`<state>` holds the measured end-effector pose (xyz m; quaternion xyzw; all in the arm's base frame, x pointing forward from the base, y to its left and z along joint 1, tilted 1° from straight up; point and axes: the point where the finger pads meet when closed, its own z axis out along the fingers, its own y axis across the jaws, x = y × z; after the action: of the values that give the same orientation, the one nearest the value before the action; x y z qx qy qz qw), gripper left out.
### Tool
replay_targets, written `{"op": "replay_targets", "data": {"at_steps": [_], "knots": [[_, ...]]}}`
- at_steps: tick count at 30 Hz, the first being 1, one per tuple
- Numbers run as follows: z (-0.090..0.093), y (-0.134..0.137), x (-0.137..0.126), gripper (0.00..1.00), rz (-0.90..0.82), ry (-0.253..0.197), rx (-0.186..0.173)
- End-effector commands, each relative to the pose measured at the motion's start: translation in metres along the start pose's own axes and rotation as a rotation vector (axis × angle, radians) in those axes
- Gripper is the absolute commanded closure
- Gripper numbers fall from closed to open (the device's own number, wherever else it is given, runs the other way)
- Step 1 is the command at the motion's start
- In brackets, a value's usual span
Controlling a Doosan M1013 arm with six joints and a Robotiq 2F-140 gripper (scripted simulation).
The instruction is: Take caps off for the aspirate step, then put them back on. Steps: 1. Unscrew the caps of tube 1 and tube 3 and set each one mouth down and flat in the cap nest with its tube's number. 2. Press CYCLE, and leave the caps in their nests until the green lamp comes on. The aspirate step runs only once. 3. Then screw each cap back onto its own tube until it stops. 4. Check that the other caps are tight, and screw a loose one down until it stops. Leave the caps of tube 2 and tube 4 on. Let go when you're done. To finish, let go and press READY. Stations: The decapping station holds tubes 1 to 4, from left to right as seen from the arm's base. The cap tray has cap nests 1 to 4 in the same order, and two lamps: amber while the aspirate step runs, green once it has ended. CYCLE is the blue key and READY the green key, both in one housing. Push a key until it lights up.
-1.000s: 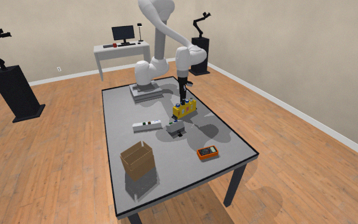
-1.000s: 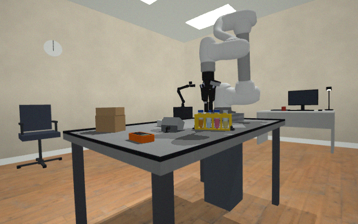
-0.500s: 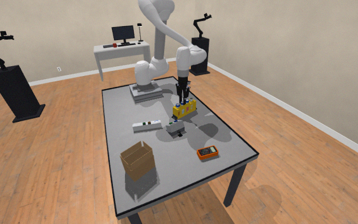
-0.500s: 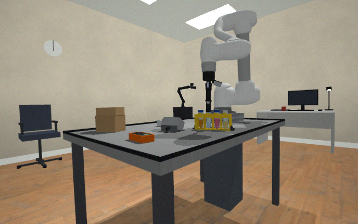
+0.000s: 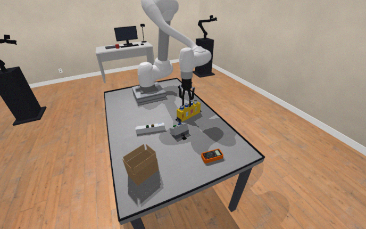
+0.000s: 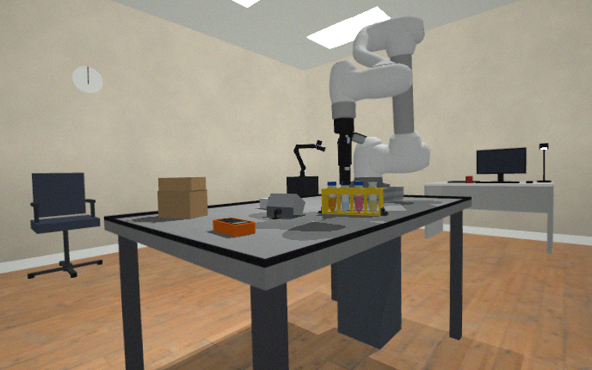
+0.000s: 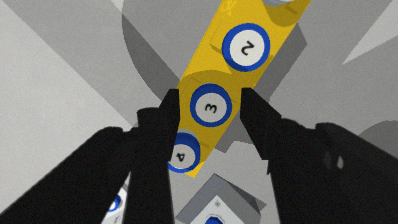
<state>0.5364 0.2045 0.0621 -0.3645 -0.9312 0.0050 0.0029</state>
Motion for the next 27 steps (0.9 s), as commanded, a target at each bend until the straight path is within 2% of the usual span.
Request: {"op": "replay_targets", "data": {"at_steps": [1,7,11,13,15,17,26,27], "knots": [[-0.0006,0.0004,-0.0001,0.59,0.0,0.0,-0.001],[-0.0006,0.0004,-0.0001,0.59,0.0,0.0,-0.001],[-0.0004,0.0004,-0.0002,0.59,0.317,0.0,-0.001],[-0.0004,0.0004,-0.0002,0.59,0.408,0.001,-0.001],[-0.0004,0.0004,-0.0002,0.59,0.408,0.001,-0.001],[-0.0004,0.0004,-0.0002,0.59,0.595,0.001,-0.001],[-0.0004,0.0004,-0.0002,0.59,1.039,0.002,-0.001],[-0.0004,0.0004,-0.0002,0.59,1.047,0.001,-0.001]]}}
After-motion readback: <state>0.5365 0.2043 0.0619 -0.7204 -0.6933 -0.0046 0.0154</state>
